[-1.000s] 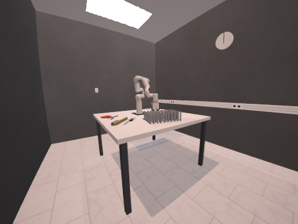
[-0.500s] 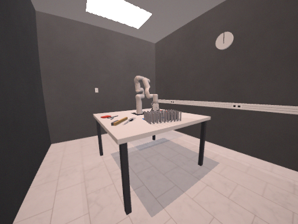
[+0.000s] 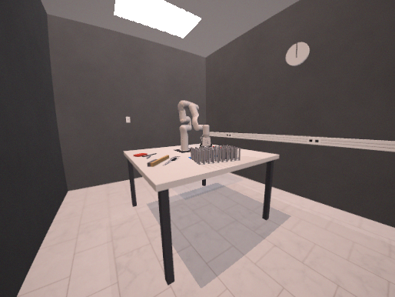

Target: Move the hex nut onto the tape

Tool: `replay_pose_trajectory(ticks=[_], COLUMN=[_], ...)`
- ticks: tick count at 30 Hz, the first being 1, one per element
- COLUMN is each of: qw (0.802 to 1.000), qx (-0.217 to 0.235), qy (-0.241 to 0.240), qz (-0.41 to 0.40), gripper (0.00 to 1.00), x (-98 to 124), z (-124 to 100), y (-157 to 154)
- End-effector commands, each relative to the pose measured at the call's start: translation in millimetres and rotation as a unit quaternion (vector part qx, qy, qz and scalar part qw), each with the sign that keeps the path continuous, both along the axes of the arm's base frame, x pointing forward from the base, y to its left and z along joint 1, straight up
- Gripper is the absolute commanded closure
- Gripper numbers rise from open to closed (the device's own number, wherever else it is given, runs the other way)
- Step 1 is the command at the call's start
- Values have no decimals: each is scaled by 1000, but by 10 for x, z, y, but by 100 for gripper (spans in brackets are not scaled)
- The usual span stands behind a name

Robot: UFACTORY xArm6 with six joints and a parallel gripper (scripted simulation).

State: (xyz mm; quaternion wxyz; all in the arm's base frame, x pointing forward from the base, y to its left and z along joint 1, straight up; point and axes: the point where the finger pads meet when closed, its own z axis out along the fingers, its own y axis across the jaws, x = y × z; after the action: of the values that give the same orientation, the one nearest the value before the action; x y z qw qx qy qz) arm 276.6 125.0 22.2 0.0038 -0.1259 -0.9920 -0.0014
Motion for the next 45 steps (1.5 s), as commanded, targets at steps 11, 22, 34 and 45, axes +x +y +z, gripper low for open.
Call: replay_pose_trajectory(ticks=[11,22,34,45], qw=[1000,1000,1000,1000], qx=[1,1,1,1], qy=[-1,-1,-1,-1], qz=[0,0,0,0], gripper=[35,35,35,35], x=[12,12,12,12], z=[8,8,64,314], y=[5,5,5,5])
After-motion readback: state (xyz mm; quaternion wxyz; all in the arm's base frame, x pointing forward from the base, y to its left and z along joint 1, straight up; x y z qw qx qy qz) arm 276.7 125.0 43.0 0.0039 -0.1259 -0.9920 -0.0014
